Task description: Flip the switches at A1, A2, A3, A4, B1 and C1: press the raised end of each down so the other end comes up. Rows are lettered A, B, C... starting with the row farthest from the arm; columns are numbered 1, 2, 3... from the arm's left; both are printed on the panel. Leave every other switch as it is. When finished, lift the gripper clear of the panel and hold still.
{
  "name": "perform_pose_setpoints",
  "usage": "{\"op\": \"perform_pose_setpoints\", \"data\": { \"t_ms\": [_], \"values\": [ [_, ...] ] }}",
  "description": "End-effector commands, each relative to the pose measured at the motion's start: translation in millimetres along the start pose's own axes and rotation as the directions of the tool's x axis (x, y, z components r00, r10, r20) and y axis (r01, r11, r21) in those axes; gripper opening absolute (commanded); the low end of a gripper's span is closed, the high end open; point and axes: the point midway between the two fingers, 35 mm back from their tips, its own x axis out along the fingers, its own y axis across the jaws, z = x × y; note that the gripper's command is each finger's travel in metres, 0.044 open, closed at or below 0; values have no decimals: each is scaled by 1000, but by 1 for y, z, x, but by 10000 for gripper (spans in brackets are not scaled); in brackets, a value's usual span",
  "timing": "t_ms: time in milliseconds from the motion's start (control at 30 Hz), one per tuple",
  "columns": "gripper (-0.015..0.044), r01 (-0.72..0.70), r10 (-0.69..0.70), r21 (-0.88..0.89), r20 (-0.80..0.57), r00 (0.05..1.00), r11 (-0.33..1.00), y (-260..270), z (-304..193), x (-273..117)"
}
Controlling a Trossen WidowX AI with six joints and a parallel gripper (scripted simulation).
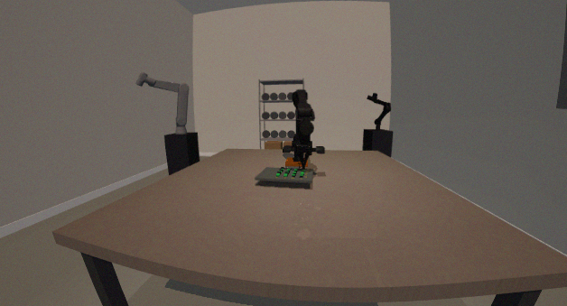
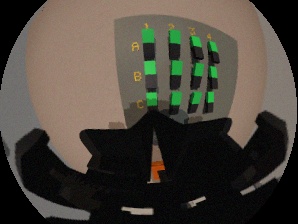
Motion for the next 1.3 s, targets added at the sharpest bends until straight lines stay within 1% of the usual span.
{"op": "perform_pose_setpoints", "data": {
  "t_ms": [0, 1067, 1133, 1267],
  "values": [
    [0, 4, -4, 4, 0, 1000, 1000, -1, 0, 1],
    [0, 4, -4, 4, 0, 1000, 1000, -1, 0, 5],
    [0, 1, -1, 0, -3, 1000, 1000, 0, 1, -4],
    [0, 4, -4, 3, -22, 1000, 1000, 0, 3, -51]
  ]
}}
